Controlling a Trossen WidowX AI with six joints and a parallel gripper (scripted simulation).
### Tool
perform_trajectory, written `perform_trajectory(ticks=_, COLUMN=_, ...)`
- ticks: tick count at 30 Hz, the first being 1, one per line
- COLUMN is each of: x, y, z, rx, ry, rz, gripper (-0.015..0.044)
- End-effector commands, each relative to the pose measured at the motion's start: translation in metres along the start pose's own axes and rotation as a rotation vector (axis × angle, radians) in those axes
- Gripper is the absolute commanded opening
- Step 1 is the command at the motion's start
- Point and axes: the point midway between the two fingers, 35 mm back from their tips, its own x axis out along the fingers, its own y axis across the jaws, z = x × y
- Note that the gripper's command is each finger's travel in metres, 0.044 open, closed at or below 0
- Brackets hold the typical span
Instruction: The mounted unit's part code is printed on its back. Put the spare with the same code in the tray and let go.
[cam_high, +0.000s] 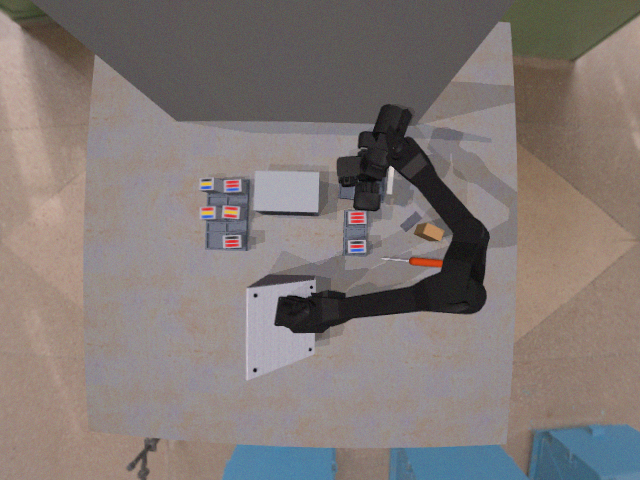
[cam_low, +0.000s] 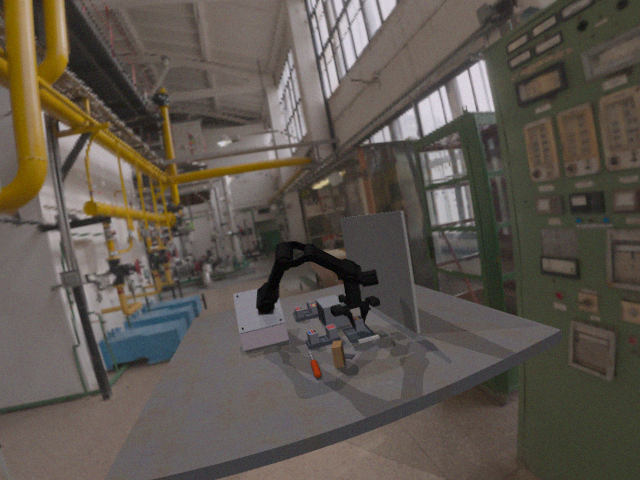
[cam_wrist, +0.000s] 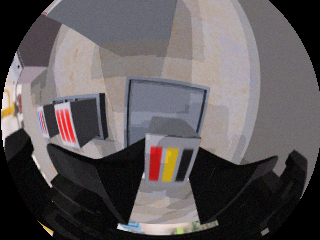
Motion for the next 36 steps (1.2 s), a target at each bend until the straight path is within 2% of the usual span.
perform_trajectory(ticks=1, x=0.006, y=0.003, z=0.002, rx=-0.008, ry=-0.004, rz=0.003, gripper=0.0)
perform_trajectory(ticks=7, x=0.009, y=0.003, z=0.001, rx=-0.009, ry=-0.003, rz=0.003, gripper=0.0)
perform_trajectory(ticks=24, x=0.006, y=0.002, z=-0.001, rx=0.0, ry=0.002, rz=0.001, gripper=0.044)
perform_trajectory(ticks=27, x=-0.005, y=0.0, z=0.0, rx=-0.001, ry=-0.001, rz=0.001, gripper=0.044)
perform_trajectory(ticks=31, x=-0.074, y=-0.001, z=0.003, rx=-0.006, ry=-0.01, rz=0.004, gripper=0.044)
perform_trajectory(ticks=33, x=-0.097, y=0.002, z=0.002, rx=-0.008, ry=-0.008, rz=0.004, gripper=0.044)
perform_trajectory(ticks=36, x=-0.101, y=0.003, z=0.001, rx=-0.009, ry=-0.007, rz=0.004, gripper=0.044)
